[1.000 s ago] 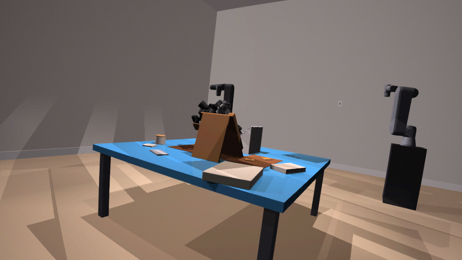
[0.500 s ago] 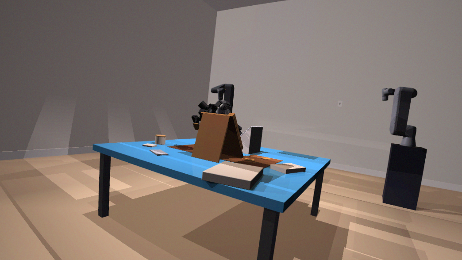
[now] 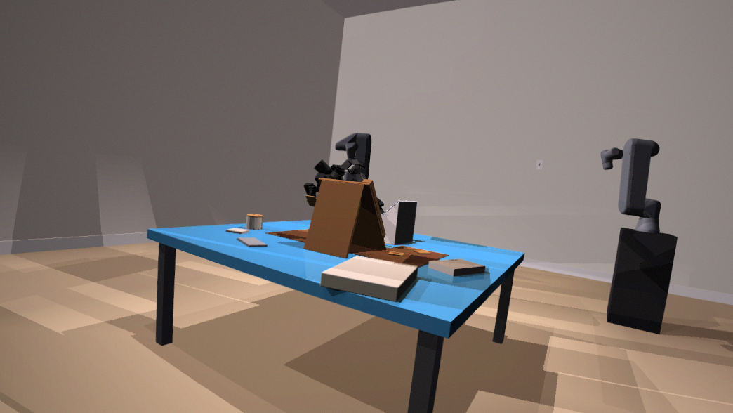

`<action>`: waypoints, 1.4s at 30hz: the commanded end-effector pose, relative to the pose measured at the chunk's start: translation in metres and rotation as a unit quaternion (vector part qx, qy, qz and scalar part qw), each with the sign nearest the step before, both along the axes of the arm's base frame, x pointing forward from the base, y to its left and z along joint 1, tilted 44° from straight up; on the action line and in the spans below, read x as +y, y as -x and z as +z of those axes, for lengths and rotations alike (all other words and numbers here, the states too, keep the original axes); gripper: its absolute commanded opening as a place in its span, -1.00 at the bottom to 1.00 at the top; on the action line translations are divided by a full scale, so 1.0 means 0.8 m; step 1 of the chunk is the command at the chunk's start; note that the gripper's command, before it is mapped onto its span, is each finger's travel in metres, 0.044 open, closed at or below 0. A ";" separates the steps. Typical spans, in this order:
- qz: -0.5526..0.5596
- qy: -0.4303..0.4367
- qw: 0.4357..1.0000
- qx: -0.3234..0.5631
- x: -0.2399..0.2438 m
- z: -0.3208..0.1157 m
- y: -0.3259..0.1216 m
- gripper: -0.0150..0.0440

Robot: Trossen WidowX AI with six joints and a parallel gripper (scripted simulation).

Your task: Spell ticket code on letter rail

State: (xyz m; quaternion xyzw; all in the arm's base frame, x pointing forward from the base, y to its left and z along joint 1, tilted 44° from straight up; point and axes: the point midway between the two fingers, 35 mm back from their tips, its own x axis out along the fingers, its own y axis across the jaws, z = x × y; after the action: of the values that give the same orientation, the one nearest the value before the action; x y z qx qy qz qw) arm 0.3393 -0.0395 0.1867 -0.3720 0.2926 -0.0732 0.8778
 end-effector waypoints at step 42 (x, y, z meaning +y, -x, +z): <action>0.002 -0.003 1.000 -0.003 0.001 0.002 -0.001 -0.49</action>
State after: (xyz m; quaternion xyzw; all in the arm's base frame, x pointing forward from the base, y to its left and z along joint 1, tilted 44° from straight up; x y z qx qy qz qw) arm 0.3393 -0.0395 0.1868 -0.3720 0.2926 -0.0732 0.8779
